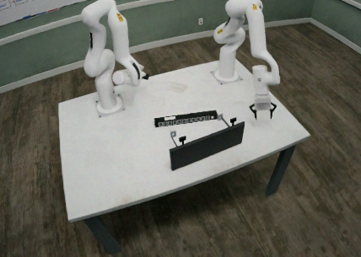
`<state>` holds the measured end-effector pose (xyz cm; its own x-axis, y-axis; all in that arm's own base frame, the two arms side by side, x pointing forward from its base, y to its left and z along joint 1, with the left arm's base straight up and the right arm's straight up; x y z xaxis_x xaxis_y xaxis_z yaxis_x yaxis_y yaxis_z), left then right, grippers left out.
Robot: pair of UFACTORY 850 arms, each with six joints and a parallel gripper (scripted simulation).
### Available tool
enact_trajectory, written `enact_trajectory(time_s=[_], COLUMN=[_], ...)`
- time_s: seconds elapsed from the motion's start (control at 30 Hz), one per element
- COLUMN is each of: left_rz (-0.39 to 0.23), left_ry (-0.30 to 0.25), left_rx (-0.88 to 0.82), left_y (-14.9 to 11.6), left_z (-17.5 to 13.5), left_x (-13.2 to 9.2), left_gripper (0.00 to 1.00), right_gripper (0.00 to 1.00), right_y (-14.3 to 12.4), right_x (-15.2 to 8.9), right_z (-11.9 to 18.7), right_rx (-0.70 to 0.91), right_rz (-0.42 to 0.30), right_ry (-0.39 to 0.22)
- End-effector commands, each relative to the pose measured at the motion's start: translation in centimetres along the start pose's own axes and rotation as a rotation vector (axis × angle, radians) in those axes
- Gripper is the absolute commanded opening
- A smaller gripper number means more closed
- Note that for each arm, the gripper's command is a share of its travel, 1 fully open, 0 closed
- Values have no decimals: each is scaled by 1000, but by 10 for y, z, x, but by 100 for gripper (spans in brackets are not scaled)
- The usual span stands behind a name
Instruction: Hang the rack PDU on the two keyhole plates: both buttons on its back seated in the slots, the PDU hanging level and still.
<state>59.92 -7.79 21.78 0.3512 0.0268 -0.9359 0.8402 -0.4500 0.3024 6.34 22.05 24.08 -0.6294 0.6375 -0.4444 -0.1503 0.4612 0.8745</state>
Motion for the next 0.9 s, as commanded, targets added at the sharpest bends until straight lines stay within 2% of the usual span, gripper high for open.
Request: enact_trajectory(time_s=[0.0,0.63,0.77,0.87], left_rz=[2,1,-6,-19], left_ry=[1,1,4,6], left_rx=[0,4,47,120], left_y=[1,2,11,25], left_z=[0,1,14,38], left_x=[-1,-1,-8,-20], left_gripper=[100,100,100,100], right_gripper=[100,100,100,100], right_y=[0,0,0,1], right_x=[0,0,-1,-3], right_z=[0,0,2,4], right_rx=[-1,0,4,13], right_rz=[0,1,1,3], right_ry=[0,-1,-3,-8])
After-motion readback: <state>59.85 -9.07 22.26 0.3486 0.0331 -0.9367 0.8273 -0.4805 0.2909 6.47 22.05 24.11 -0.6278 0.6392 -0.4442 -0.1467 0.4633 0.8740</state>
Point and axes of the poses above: on each arm, the point where the finger pads meet when closed, its own x axis out along the fingers, its own z axis across the jaws, y = z × x, the point moved 10 cm from there along -x, back along the fingers, and after that the axes turned 6 degrees about -x, right-handed, at the moved point
